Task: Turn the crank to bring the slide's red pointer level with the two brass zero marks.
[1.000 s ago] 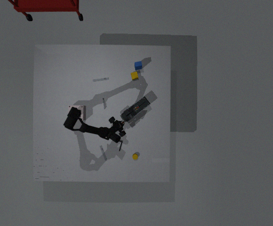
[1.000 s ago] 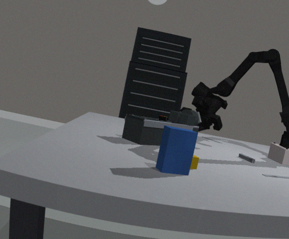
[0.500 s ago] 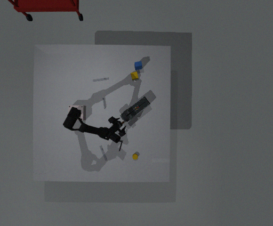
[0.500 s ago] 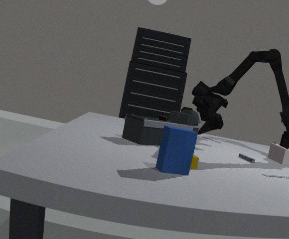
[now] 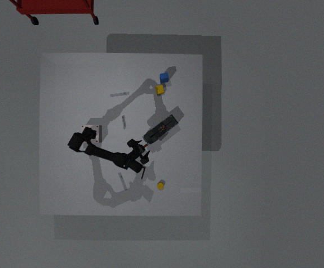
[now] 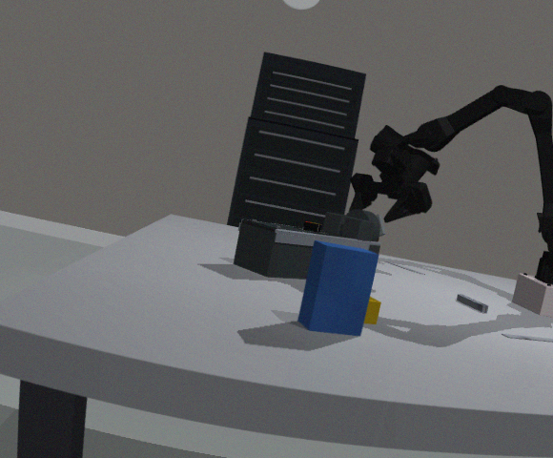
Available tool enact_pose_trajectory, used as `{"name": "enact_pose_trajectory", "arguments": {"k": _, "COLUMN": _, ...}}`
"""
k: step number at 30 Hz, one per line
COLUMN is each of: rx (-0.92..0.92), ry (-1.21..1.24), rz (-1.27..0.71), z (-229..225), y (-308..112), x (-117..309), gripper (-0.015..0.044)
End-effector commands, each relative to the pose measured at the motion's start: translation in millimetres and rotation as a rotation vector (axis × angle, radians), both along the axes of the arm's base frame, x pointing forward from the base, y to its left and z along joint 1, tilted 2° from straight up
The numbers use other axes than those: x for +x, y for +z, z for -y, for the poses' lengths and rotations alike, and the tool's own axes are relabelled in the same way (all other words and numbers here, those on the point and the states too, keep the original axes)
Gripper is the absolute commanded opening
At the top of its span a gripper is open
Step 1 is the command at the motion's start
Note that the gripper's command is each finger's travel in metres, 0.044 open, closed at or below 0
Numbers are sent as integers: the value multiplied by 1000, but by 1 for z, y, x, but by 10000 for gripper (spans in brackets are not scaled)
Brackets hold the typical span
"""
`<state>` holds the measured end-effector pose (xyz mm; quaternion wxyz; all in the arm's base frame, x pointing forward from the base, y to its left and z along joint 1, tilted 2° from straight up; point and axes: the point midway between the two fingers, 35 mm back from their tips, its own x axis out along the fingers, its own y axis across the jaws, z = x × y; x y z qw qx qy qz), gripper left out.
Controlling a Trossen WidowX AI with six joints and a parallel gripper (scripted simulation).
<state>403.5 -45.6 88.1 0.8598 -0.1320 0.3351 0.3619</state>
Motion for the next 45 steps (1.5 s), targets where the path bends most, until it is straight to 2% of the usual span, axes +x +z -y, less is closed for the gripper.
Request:
{"name": "enact_pose_trajectory", "arguments": {"k": 1, "rx": -9, "ry": 2, "rz": 26, "z": 2, "y": 45, "x": 1, "gripper": 440}}
{"name": "enact_pose_trajectory", "arguments": {"k": 6, "rx": -7, "ry": 1, "rz": 21, "z": 2, "y": 80, "x": -4, "gripper": 440}}
{"name": "enact_pose_trajectory", "arguments": {"k": 20, "rx": -113, "ry": -230, "rz": -70, "z": -51, "y": 74, "x": 29, "gripper": 440}}
{"name": "enact_pose_trajectory", "arguments": {"k": 34, "rx": -81, "ry": -553, "rz": -1, "z": -117, "y": 91, "x": 54, "gripper": 440}}
{"name": "enact_pose_trajectory", "arguments": {"k": 45, "rx": -81, "ry": -553, "rz": -2, "z": -120, "y": 33, "x": 56, "gripper": 440}}
